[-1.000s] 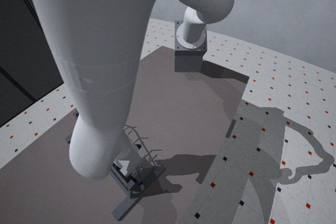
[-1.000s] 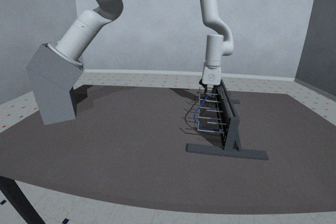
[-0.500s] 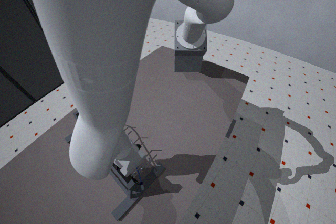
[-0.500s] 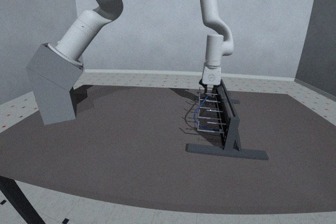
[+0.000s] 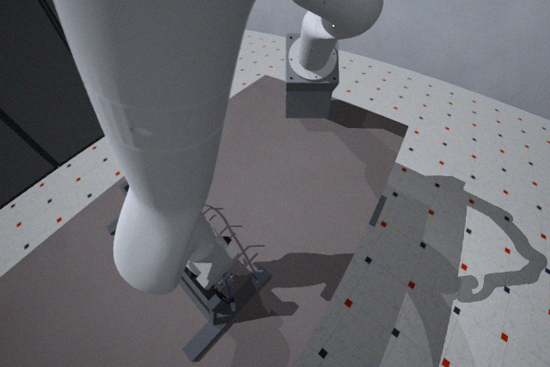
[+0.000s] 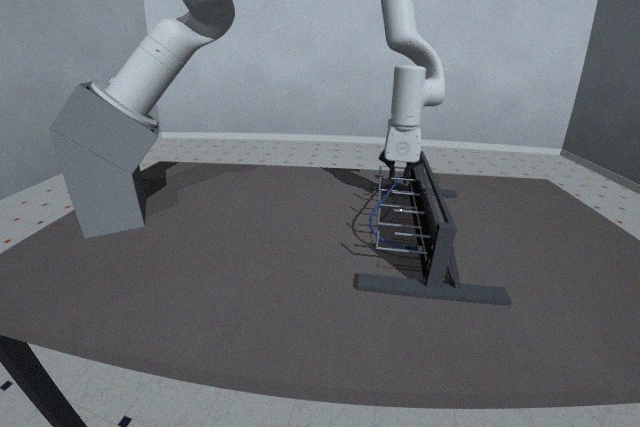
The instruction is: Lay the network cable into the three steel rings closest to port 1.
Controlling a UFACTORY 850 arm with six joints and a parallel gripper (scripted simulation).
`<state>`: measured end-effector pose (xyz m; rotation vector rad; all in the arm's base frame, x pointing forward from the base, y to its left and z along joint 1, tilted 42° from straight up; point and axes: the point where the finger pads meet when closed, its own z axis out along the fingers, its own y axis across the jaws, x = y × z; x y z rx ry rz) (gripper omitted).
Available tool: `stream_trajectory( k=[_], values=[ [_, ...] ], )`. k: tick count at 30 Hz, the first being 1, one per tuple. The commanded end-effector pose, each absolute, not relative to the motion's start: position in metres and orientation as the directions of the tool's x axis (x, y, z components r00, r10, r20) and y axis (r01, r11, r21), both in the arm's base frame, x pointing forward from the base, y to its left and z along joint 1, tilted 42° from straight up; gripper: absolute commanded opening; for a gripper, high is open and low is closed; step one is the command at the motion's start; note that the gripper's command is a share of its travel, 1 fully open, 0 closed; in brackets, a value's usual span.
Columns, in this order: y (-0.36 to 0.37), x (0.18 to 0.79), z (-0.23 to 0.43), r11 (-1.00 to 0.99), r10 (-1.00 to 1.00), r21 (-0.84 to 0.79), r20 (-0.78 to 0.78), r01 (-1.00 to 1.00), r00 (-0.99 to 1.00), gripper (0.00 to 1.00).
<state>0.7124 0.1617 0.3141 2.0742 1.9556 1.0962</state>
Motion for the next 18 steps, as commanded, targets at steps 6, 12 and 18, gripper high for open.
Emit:
stream_trajectory(
  k=[6,12,18],
  values=[
    [0.159,0.710,0.320,-0.179,0.899,0.521,0.430,0.835,-0.076,0.35],
    [0.154,0.703,0.330,-0.179,0.899,0.521,0.430,0.835,-0.076,0.35],
    [0.149,0.696,0.339,-0.179,0.899,0.521,0.430,0.835,-0.076,0.35]
  ],
)
